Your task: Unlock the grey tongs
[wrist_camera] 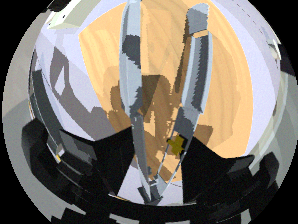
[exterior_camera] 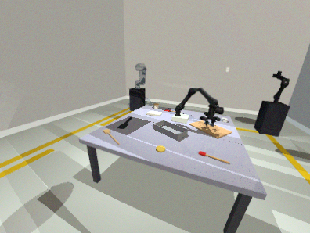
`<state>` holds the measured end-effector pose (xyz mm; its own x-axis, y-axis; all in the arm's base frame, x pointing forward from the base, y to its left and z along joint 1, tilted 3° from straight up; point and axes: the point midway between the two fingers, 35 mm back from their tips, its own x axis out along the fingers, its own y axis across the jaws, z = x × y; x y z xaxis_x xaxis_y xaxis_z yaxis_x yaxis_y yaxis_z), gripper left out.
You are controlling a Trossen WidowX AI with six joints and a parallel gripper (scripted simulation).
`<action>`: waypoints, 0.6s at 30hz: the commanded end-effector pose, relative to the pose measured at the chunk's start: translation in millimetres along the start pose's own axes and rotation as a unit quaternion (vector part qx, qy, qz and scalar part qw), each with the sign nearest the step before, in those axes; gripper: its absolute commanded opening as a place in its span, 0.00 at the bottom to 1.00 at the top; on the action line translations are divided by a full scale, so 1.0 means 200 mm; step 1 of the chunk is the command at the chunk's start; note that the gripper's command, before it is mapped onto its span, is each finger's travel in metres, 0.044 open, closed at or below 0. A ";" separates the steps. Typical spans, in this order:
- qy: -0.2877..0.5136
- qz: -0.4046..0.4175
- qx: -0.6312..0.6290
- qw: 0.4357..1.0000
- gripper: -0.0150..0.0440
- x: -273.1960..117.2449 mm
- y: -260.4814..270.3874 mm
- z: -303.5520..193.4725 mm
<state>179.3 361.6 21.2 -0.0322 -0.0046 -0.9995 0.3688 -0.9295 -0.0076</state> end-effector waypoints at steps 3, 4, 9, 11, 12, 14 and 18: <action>0.001 -0.002 0.000 1.000 0.85 -0.01 0.00 0.00; 0.001 -0.002 0.000 1.000 0.89 -0.01 0.00 0.00; 0.001 -0.002 0.000 1.000 1.00 -0.01 0.00 0.00; 0.001 -0.002 0.000 1.000 1.00 -0.02 0.04 -0.01; 0.001 -0.001 0.000 1.000 1.00 -0.03 0.08 -0.02; 0.002 -0.001 0.001 1.000 1.00 -0.06 0.20 -0.04; 0.002 0.000 0.002 1.000 1.00 -0.14 0.54 -0.04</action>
<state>207.3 307.9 34.5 -0.0378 -0.0105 -0.9992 0.3804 -0.9248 -0.0047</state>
